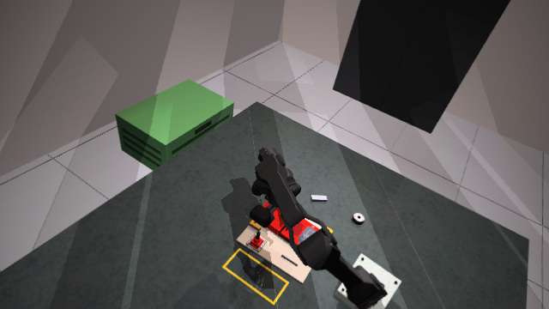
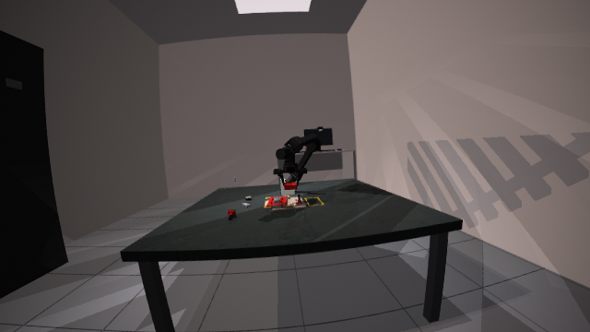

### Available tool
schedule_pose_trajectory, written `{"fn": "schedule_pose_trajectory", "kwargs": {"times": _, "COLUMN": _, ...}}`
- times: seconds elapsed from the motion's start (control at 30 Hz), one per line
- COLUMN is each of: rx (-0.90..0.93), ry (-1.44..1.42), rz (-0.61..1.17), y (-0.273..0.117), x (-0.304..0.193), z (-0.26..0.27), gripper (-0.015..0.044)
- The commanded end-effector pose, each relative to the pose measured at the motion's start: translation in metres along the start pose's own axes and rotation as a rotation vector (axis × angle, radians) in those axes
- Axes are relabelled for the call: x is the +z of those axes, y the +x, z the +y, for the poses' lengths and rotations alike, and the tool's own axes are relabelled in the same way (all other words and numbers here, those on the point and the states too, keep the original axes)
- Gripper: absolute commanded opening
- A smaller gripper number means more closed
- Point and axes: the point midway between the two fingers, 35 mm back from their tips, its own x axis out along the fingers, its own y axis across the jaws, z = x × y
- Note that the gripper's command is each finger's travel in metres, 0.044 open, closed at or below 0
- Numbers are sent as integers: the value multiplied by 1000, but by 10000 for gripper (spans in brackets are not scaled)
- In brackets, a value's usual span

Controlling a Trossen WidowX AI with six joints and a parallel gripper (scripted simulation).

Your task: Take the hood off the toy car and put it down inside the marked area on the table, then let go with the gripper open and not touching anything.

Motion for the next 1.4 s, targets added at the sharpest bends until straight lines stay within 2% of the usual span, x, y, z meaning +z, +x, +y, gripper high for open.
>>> {"fn": "schedule_pose_trajectory", "kwargs": {"times": 0.0, "rx": -2, "ry": 6, "rz": 4, "y": -1, "x": -6, "z": 20, "gripper": 0}}
{"fn": "schedule_pose_trajectory", "kwargs": {"times": 0.7, "rx": 38, "ry": -2, "rz": 1, "y": -4, "x": -49, "z": 126, "gripper": 0}}
{"fn": "schedule_pose_trajectory", "kwargs": {"times": 1.37, "rx": 38, "ry": -3, "rz": 1, "y": 9, "x": -50, "z": 129, "gripper": 0}}
